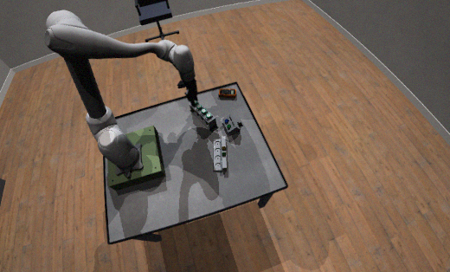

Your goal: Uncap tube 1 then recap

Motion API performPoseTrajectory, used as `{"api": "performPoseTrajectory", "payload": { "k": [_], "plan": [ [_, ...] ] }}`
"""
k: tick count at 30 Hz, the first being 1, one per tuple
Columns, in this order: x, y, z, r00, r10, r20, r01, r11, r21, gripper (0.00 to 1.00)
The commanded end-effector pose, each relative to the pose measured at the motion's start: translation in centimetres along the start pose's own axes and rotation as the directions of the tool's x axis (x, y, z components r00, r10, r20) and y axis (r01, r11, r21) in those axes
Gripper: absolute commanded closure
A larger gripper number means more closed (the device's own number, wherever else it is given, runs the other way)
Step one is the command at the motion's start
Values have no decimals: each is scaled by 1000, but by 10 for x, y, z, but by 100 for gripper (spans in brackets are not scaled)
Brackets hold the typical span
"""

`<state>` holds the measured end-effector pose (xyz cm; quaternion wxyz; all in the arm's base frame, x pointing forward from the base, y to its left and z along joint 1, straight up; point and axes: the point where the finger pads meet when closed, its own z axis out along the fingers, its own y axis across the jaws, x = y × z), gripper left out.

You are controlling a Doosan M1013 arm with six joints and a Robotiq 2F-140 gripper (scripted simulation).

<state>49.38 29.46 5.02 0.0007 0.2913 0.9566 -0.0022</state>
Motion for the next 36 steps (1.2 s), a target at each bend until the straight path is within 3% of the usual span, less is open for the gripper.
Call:
{"api": "performPoseTrajectory", "payload": {
  "k": [1,10,14,16,18,22,29,36],
  "plan": [
    [0,0,-1,1000,-1,-1,1,1000,-1,59],
    [0,0,-1,1000,-1,-1,1,1000,-1,59],
    [0,0,-1,952,307,-2,-307,952,-1,59],
    [0,0,-1,952,307,-2,-307,952,-1,59],
    [0,0,-1,878,479,-2,-479,878,-1,59],
    [0,0,-1,764,645,-4,-645,764,0,59],
    [0,0,-1,501,866,-2,-866,501,1,59],
    [0,1,-1,501,866,-2,-866,501,1,59]
  ]
}}
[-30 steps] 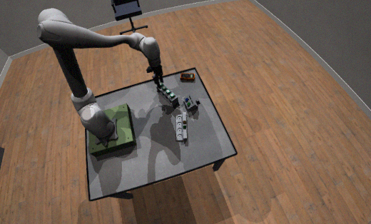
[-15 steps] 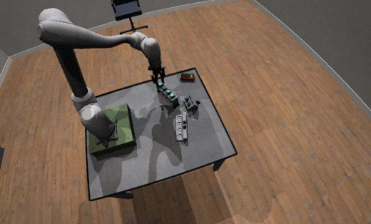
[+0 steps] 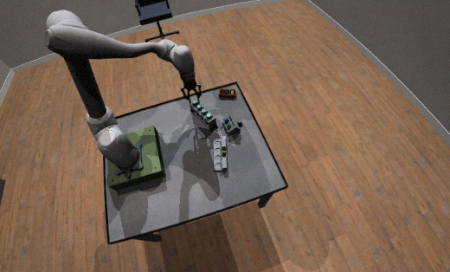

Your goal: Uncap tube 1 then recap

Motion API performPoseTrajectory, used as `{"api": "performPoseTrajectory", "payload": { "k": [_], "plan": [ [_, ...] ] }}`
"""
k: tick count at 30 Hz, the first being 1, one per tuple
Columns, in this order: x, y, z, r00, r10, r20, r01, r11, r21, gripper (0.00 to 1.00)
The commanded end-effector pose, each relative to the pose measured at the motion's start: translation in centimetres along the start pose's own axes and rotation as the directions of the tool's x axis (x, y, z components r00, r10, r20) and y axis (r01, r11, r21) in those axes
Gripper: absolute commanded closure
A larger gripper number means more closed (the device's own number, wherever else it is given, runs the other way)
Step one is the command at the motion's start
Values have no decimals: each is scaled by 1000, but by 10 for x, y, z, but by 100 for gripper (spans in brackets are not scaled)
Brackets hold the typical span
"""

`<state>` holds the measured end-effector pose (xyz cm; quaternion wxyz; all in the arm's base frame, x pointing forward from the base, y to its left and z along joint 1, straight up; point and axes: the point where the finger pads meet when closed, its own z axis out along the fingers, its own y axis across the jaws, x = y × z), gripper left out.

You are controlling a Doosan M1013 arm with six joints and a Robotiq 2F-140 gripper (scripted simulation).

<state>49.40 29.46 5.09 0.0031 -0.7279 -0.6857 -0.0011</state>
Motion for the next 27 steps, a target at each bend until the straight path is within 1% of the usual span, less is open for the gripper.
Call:
{"api": "performPoseTrajectory", "payload": {
  "k": [1,15,18,21,24,27],
  "plan": [
    [0,0,0,1000,7,9,-7,1000,-3,70],
    [0,0,0,1000,7,8,-7,1000,-3,70],
    [0,0,0,990,-143,9,143,990,-2,70],
    [0,0,0,957,-289,9,289,957,0,70],
    [0,0,0,903,-429,9,429,903,1,70],
    [0,0,0,829,-559,9,559,829,2,70]
  ]
}}
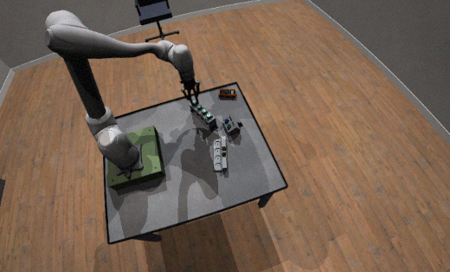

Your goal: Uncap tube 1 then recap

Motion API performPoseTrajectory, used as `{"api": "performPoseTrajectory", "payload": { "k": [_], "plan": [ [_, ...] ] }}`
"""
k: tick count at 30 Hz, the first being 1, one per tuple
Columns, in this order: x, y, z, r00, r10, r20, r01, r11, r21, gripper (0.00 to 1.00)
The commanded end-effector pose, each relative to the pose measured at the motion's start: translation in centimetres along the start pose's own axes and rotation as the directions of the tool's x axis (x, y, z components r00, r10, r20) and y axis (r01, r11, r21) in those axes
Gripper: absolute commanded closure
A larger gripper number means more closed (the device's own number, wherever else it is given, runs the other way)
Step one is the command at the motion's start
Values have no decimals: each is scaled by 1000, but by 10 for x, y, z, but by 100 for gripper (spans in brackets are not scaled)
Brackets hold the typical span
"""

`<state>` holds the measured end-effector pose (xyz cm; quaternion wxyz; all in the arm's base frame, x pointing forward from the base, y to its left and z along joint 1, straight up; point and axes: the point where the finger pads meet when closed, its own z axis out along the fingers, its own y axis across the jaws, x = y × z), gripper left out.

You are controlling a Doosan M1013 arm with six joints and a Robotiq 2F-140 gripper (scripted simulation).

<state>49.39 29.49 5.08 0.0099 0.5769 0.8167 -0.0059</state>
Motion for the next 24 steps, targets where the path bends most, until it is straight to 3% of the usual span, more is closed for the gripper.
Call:
{"api": "performPoseTrajectory", "payload": {
  "k": [1,5,11,17,18,24],
  "plan": [
    [0,0,-1,971,-240,-21,240,971,-2,70],
    [0,0,0,942,-336,-20,336,942,-4,70],
    [0,0,0,802,-597,-18,597,802,-10,70],
    [0,0,0,802,-597,-18,597,802,-10,70],
    [0,0,-1,802,-597,-18,597,802,-10,59],
    [0,0,-1,802,-597,-18,597,802,-10,59]
  ]
}}
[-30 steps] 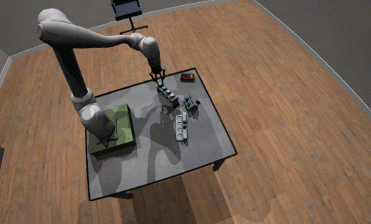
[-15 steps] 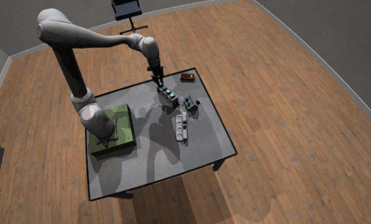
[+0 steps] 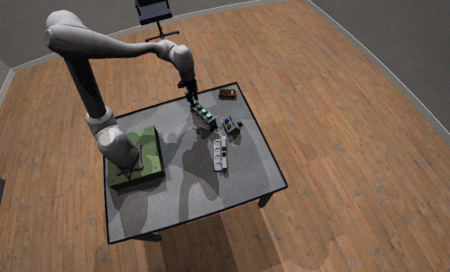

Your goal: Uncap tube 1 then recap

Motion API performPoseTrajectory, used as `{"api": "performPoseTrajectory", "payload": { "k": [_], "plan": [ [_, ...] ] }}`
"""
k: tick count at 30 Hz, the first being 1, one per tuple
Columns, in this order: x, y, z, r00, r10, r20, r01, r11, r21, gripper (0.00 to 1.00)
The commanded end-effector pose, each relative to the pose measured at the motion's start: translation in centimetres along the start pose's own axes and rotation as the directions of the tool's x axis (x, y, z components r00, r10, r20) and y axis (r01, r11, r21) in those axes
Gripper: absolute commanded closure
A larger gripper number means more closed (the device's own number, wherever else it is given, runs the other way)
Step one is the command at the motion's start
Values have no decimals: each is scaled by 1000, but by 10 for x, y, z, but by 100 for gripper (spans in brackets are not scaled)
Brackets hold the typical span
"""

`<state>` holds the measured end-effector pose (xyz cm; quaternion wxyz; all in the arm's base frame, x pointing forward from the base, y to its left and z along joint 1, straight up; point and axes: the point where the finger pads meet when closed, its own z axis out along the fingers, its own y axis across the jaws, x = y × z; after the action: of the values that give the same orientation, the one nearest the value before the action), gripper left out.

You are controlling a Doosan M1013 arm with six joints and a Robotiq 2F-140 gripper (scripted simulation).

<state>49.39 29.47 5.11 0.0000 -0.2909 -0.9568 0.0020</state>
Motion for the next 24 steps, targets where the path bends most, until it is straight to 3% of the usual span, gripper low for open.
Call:
{"api": "performPoseTrajectory", "payload": {
  "k": [1,6,10,12,14,16,20,24],
  "plan": [
    [0,0,-1,1000,0,0,0,1000,-1,59],
    [0,0,-1,1000,0,0,0,1000,-1,59],
    [0,0,-1,953,304,0,-304,953,-1,59],
    [0,0,-1,921,389,-1,-389,921,-1,59],
    [0,0,-1,921,389,-1,-389,921,-1,59],
    [0,0,-1,832,554,-1,-554,832,-1,59],
    [0,0,-1,704,710,-3,-710,704,-1,59],
    [0,0,-1,539,842,-3,-842,539,0,59]
  ]
}}
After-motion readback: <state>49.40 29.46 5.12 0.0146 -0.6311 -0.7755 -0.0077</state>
